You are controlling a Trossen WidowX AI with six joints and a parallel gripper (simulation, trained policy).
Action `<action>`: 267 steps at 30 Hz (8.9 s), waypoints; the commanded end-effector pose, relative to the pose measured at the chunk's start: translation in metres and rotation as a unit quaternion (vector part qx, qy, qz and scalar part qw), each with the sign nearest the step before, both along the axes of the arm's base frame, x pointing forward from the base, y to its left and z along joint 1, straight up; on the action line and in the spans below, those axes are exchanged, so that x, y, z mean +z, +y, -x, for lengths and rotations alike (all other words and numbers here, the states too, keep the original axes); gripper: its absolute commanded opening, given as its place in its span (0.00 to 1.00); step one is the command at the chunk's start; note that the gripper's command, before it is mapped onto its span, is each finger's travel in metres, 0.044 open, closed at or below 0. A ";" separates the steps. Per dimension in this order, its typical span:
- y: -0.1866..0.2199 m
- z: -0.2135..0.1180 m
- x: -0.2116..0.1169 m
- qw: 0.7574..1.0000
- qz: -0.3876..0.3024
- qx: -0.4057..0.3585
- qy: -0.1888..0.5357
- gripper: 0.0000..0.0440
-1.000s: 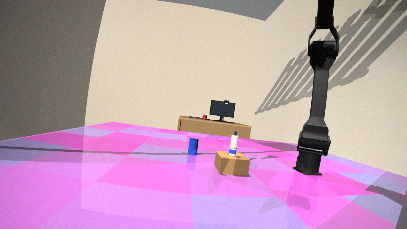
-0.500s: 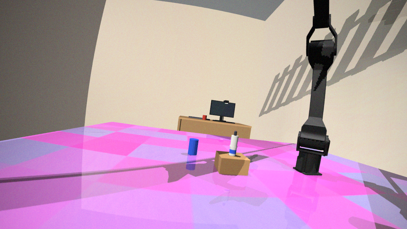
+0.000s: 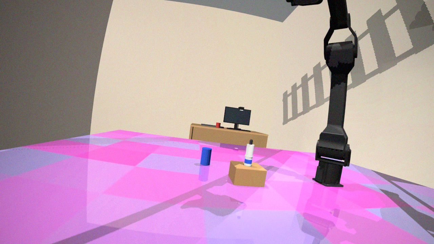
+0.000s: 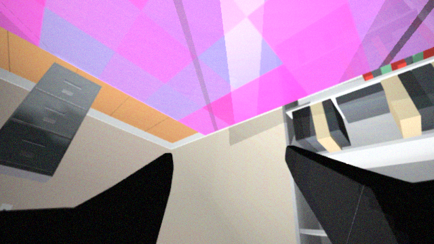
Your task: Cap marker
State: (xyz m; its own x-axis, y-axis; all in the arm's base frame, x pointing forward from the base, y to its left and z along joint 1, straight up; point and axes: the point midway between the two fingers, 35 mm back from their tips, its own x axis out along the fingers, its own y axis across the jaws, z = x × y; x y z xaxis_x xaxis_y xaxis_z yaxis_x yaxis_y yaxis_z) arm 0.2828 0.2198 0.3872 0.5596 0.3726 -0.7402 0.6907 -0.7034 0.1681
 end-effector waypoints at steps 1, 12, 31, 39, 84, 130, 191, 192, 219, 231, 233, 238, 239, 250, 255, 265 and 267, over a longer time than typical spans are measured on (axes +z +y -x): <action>-0.004 -0.005 -0.008 1.000 0.005 -0.008 0.016 0.78; -0.026 -0.021 -0.023 0.998 0.017 -0.041 0.047 0.78; -0.067 -0.046 -0.049 0.990 0.033 -0.096 0.098 0.78; -0.086 -0.055 -0.060 0.985 0.039 -0.118 0.119 0.78; -0.194 -0.089 -0.119 0.946 0.062 -0.226 0.223 0.76; -0.291 -0.093 -0.193 0.895 0.087 -0.293 0.327 0.74; -0.326 -0.069 -0.320 0.874 0.112 -0.214 0.421 0.20; -0.326 -0.069 -0.316 0.876 0.115 -0.213 0.417 0.19; -0.254 -0.055 -0.230 0.904 0.143 -0.159 0.370 0.16; -0.221 -0.025 -0.213 0.903 0.150 -0.131 0.381 0.10; -0.218 -0.022 -0.212 0.903 0.151 -0.128 0.380 0.09; -0.213 -0.012 -0.211 0.904 0.154 -0.121 0.381 0.06; -0.212 -0.011 -0.210 0.904 0.154 -0.119 0.381 0.06; -0.207 0.009 -0.212 0.901 0.159 -0.110 0.388 0.00; -0.206 0.015 -0.214 0.901 0.160 -0.107 0.389 0.00; -0.206 0.022 -0.221 0.901 0.162 -0.106 0.389 0.00; -0.206 0.022 -0.224 0.901 0.162 -0.105 0.389 0.00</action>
State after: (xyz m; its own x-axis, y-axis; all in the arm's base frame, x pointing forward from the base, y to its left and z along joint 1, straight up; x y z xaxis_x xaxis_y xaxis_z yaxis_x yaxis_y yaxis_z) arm 0.2620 0.0130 0.1668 -0.1397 0.0100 -0.9901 0.5492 -0.8313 -0.0859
